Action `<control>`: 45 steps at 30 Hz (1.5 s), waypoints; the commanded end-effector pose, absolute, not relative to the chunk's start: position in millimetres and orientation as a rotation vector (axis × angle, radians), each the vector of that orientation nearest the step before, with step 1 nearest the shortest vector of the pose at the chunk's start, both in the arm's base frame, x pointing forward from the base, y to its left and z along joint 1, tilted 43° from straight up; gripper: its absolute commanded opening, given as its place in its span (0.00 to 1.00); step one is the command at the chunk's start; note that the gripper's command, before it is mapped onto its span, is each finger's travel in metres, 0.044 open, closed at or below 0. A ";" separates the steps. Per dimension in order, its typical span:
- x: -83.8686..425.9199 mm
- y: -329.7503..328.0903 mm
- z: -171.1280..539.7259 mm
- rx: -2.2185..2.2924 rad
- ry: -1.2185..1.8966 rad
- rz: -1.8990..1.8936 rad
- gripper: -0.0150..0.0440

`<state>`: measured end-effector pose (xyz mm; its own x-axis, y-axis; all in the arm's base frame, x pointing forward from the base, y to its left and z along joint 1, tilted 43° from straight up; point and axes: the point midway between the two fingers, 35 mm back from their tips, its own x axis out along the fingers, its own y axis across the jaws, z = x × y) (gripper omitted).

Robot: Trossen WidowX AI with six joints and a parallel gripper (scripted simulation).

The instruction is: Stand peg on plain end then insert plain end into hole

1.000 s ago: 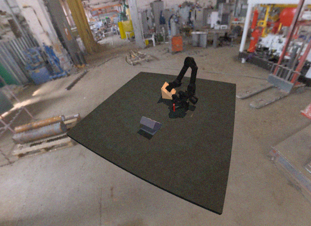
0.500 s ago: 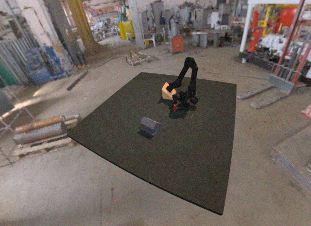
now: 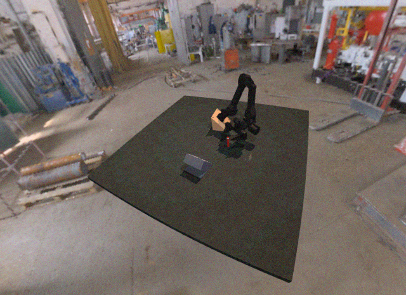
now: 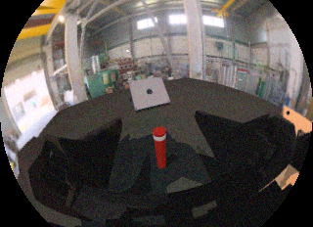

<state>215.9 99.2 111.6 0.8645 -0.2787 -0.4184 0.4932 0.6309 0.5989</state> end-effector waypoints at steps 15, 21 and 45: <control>214.1 6.2 215.2 0.768 0.258 -0.412 1.00; 220.1 12.0 202.1 0.663 0.414 -0.404 1.00; 222.8 33.1 144.7 0.454 1.175 -0.233 1.00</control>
